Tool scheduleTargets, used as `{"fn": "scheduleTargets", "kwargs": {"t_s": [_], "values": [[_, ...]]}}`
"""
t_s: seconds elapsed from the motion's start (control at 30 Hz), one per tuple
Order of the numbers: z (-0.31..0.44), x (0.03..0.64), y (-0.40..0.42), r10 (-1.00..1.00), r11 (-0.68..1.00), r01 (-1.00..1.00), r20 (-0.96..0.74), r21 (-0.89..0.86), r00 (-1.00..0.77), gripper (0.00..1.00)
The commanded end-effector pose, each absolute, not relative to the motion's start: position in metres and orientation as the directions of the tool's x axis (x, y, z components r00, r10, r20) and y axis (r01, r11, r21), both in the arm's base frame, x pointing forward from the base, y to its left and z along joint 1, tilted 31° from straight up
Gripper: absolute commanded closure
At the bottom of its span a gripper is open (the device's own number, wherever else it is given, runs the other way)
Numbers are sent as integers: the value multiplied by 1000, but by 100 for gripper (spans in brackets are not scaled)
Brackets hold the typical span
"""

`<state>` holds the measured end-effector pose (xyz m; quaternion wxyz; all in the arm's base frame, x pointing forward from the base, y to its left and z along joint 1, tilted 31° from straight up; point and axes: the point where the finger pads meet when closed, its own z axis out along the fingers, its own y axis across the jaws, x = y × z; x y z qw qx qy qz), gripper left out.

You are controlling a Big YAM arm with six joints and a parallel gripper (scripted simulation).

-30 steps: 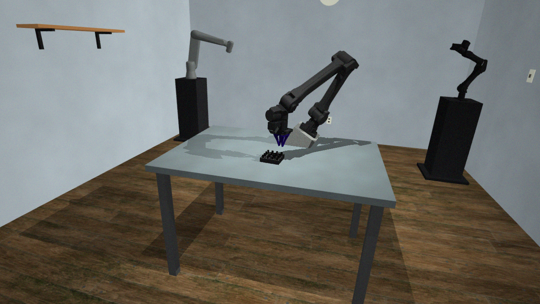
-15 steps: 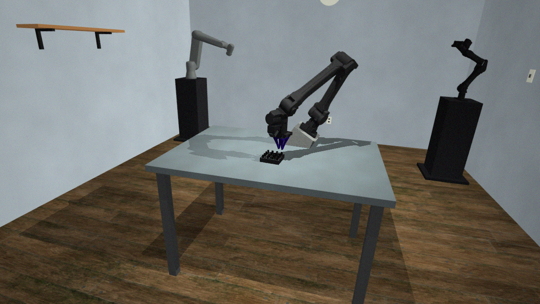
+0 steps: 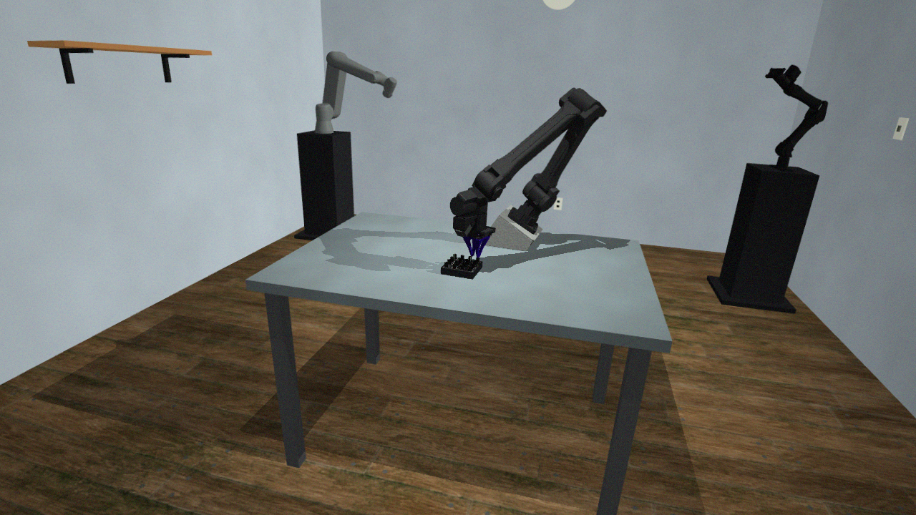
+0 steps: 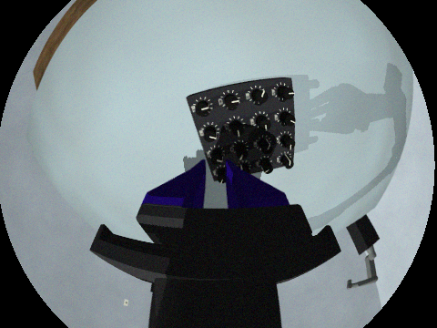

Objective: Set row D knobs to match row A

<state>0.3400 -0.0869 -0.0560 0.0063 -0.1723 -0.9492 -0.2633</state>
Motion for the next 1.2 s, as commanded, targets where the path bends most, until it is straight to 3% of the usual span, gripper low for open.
{"fn": "scheduleTargets", "kwargs": {"t_s": [0.0, 1.17], "values": [[-64, 341, -81, 322, 798, 335, 115, 501, -940, 80], [-64, 343, -82, 320, 799, 332, 114, 502, -941, 80]]}}
